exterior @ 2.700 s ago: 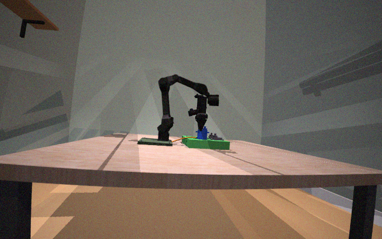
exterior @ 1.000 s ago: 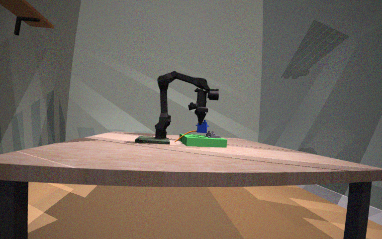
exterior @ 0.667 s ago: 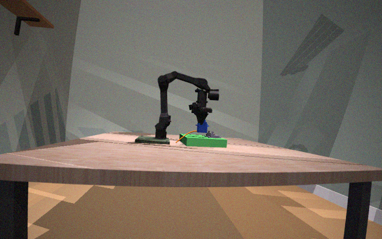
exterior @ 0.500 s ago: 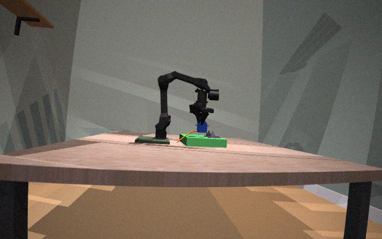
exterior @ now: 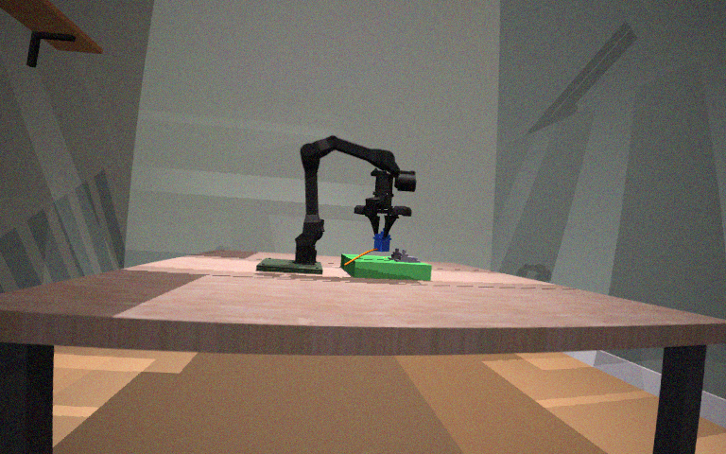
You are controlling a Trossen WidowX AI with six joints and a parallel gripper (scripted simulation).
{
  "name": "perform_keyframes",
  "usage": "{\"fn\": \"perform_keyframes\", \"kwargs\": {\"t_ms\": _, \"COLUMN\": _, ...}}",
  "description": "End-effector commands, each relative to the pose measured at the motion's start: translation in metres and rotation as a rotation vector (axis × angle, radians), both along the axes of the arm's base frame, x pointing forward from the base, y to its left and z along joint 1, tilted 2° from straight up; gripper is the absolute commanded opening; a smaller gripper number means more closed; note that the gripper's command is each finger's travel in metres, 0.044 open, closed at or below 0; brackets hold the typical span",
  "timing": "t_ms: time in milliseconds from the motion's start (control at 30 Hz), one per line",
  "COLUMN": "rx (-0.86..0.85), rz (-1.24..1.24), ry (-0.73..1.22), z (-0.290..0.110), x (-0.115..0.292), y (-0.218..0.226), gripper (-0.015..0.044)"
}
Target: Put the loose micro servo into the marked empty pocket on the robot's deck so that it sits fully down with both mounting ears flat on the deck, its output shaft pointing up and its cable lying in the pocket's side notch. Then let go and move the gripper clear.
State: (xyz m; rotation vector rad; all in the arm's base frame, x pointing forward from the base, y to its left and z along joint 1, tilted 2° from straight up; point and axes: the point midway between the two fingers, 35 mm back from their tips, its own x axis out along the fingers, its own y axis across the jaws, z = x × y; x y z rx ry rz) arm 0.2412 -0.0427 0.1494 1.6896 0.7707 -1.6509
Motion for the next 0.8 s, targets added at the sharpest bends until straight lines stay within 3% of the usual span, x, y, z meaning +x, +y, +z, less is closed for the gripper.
{"fn": "perform_keyframes", "kwargs": {"t_ms": 0, "rx": -0.003, "rz": 0.118, "ry": 0.000, "z": 0.000, "x": 0.001, "y": 0.003, "gripper": 0.0000}}
{"fn": "perform_keyframes", "kwargs": {"t_ms": 767, "rx": -0.031, "rz": 0.916, "ry": 0.022, "z": -0.001, "x": 0.003, "y": 0.022, "gripper": 0.0000}}
